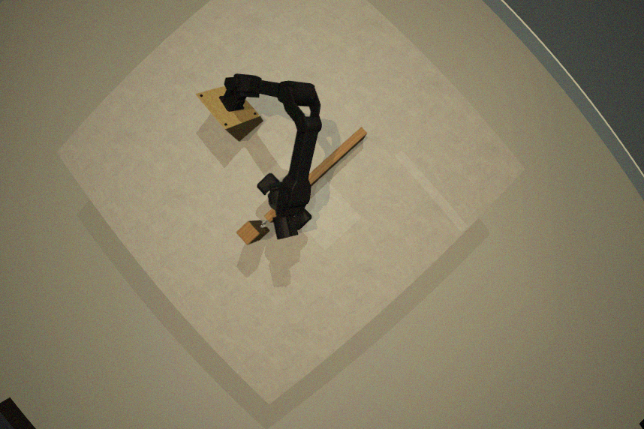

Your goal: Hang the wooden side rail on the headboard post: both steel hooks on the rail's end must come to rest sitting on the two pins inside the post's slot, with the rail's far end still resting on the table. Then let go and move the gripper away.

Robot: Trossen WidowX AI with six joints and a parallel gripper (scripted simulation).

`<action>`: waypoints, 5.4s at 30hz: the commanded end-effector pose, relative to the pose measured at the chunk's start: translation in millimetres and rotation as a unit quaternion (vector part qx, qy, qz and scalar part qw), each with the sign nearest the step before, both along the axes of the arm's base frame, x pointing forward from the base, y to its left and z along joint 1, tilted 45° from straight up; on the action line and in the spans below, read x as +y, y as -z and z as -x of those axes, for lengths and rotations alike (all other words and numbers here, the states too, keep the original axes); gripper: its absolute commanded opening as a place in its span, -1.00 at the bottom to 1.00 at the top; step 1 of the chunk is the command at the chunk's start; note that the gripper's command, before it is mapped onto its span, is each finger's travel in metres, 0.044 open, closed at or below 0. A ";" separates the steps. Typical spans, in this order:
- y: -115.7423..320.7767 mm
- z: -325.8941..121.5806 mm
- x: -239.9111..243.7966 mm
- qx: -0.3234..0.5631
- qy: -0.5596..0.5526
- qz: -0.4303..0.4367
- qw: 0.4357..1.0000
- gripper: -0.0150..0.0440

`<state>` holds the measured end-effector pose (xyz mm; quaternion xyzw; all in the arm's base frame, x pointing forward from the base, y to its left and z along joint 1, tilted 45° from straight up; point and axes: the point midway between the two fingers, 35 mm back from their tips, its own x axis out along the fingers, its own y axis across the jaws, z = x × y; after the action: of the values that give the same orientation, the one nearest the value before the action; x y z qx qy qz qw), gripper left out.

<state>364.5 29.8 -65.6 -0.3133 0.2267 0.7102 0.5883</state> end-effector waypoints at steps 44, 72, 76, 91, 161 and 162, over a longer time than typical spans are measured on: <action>1.9 -3.8 -7.4 -0.005 0.000 0.003 1.000 -0.49; 2.8 -5.0 -10.0 -0.005 0.000 0.003 1.000 -0.49; 3.1 -4.6 -10.4 -0.005 0.000 0.003 1.000 -0.49; 4.7 -5.8 -10.6 -0.005 0.000 0.003 1.000 -0.49; 9.0 -6.3 -16.6 -0.006 0.000 0.004 1.000 -0.49; 9.2 -6.2 -16.7 -0.006 0.000 0.004 1.000 -0.49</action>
<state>368.9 18.0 -75.4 -0.3152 0.2270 0.7103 0.5870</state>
